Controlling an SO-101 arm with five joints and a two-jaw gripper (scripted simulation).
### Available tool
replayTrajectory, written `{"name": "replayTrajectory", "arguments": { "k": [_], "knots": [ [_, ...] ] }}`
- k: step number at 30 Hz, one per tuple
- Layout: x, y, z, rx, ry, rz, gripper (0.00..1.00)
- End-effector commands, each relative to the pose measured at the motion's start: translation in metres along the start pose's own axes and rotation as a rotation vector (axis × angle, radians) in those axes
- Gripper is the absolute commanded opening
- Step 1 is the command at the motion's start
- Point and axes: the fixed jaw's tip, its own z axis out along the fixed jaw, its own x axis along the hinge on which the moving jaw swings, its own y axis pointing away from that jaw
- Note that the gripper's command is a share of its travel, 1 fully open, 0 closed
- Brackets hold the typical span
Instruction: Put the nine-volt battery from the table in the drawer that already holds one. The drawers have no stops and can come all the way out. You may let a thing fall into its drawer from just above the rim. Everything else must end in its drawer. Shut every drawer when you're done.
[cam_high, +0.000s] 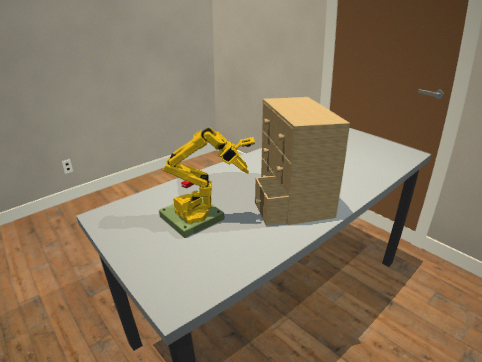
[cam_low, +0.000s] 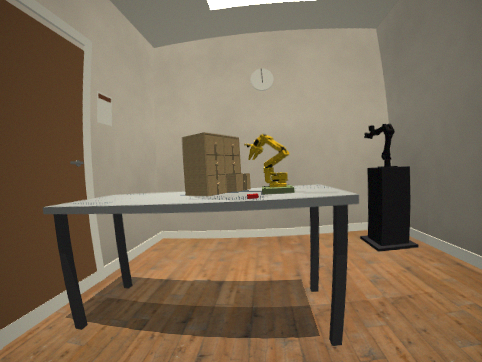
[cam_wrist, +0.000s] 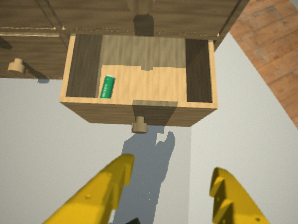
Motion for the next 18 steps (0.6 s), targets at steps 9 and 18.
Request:
{"name": "replayTrajectory", "arguments": {
  "k": [9, 18],
  "knots": [
    [0.007, 0.002, 0.004, -0.01, 0.037, -0.001, 0.21],
    [0.043, 0.003, 0.029, -0.016, 0.234, -0.008, 0.21]
  ]
}}
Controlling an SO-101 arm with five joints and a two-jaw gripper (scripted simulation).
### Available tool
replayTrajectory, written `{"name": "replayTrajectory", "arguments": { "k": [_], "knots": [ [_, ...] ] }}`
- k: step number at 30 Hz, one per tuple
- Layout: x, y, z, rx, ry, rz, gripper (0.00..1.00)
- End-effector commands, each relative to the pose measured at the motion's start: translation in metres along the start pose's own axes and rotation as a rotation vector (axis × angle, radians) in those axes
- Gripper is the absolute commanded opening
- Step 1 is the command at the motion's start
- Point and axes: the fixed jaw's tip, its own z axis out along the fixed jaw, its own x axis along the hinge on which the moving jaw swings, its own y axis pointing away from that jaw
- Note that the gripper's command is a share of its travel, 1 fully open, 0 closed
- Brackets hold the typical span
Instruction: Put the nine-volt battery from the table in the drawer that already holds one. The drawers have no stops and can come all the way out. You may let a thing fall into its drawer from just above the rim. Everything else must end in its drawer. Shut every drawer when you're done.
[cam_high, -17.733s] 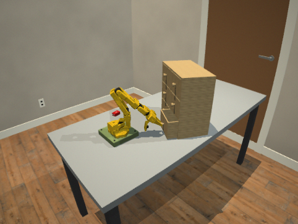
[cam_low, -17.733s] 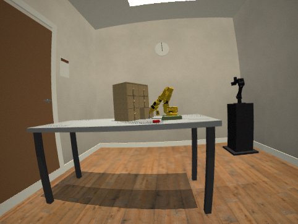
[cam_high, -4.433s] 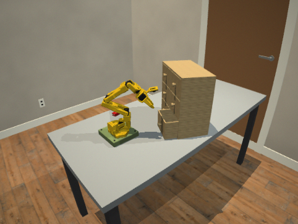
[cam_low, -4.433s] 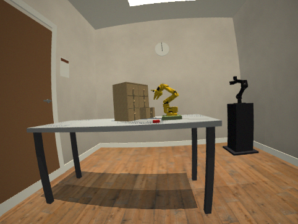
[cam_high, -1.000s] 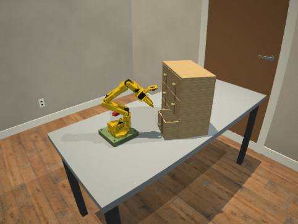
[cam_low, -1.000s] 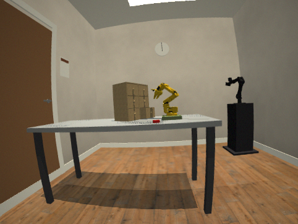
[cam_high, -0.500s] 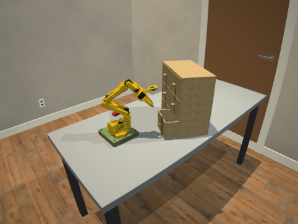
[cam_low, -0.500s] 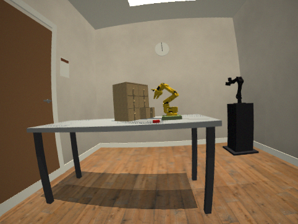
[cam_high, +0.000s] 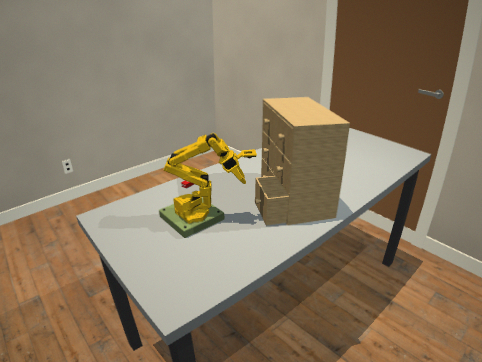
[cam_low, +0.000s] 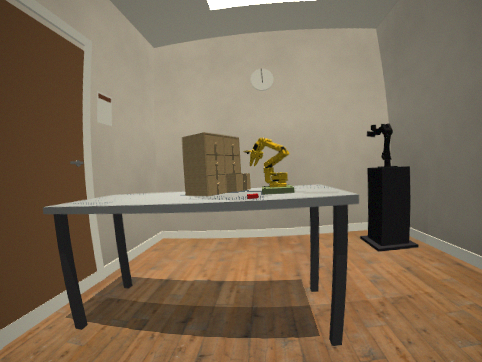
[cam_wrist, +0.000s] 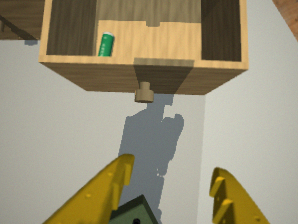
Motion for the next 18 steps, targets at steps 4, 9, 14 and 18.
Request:
{"name": "replayTrajectory", "arguments": {
  "k": [4, 9, 14, 18],
  "knots": [
    [0.014, 0.002, 0.014, -0.009, 0.086, -0.009, 0.21],
    [0.007, 0.002, 0.013, -0.008, 0.043, -0.008, 0.21],
    [-0.005, 0.002, 0.011, -0.007, -0.03, -0.006, 0.21],
    [-0.014, 0.002, 0.009, -0.006, -0.088, -0.004, 0.21]
  ]
}}
